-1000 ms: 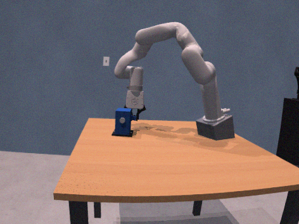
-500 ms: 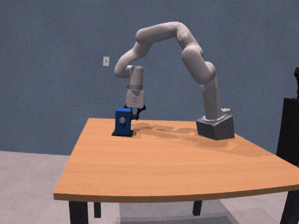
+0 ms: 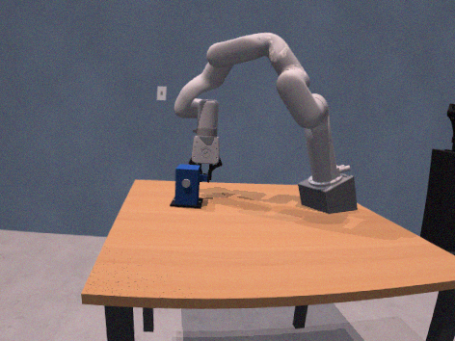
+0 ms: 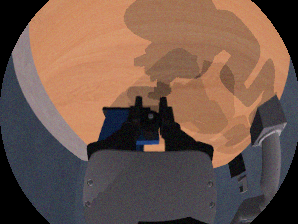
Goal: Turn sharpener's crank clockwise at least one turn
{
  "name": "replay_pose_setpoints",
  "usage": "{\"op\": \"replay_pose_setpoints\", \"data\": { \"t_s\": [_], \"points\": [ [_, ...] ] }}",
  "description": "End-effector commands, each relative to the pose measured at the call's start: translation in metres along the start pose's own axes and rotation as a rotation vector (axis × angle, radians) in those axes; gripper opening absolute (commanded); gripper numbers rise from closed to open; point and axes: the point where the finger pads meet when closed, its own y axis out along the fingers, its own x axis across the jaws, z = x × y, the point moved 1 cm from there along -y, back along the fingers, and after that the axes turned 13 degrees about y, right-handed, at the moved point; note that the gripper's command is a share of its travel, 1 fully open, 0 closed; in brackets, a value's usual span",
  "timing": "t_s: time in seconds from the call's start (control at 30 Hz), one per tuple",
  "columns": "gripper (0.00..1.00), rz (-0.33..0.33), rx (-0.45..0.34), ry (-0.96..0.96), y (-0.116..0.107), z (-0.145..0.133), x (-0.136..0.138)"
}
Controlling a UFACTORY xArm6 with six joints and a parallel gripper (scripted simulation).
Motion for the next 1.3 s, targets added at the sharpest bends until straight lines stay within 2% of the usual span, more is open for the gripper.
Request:
{"op": "replay_pose_setpoints", "data": {
  "t_s": [0.0,0.67,1.27],
  "points": [
    [0.00,0.003,0.000,-0.001,-0.008,0.000,-0.001],
    [0.00,0.003,0.000,-0.001,-0.046,-0.005,-0.022],
    [0.00,0.003,0.000,-0.001,-0.055,-0.009,-0.042]
  ]
}}
